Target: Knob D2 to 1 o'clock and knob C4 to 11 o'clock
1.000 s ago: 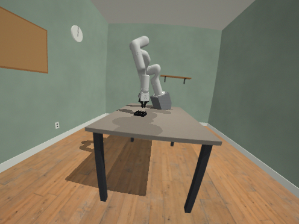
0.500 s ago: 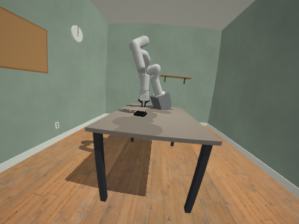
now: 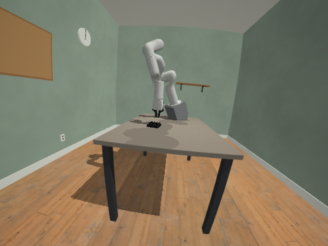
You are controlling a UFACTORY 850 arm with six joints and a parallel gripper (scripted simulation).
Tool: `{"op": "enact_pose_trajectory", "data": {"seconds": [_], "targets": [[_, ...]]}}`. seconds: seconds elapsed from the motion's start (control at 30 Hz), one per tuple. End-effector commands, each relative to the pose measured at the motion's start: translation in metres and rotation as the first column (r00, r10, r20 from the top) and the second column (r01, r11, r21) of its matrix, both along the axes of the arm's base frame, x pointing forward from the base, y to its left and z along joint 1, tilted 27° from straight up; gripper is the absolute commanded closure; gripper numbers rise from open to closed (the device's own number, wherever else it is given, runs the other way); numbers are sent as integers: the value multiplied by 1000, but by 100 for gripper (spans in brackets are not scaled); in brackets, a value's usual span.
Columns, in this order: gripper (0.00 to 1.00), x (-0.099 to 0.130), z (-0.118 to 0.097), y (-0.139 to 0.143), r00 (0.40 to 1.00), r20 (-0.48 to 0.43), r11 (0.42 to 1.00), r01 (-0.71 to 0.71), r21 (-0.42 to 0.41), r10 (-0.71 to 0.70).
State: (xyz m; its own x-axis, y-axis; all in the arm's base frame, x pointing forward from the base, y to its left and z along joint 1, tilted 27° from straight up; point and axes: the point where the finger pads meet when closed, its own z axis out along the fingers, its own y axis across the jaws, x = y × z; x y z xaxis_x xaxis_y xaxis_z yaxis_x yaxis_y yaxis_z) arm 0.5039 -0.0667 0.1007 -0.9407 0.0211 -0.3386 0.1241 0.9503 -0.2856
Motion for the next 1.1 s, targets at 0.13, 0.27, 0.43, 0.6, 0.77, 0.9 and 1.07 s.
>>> {"op": "enact_pose_trajectory", "data": {"seconds": [0.13, 0.27, 0.43, 0.6, 0.77, 0.9, 1.07], "targets": [[81, 0, 2, 1, 991, 66, 992, 115, 51, -118], [81, 0, 2, 1, 991, 66, 992, 115, 51, -119], [81, 0, 2, 1, 991, 66, 992, 115, 51, -119], [81, 0, 2, 1, 991, 66, 992, 115, 51, -119], [81, 0, 2, 1, 991, 66, 992, 115, 51, -119], [81, 0, 2, 1, 991, 66, 992, 115, 51, -119], [81, 0, 2, 1, 991, 66, 992, 115, 51, -119]]}}
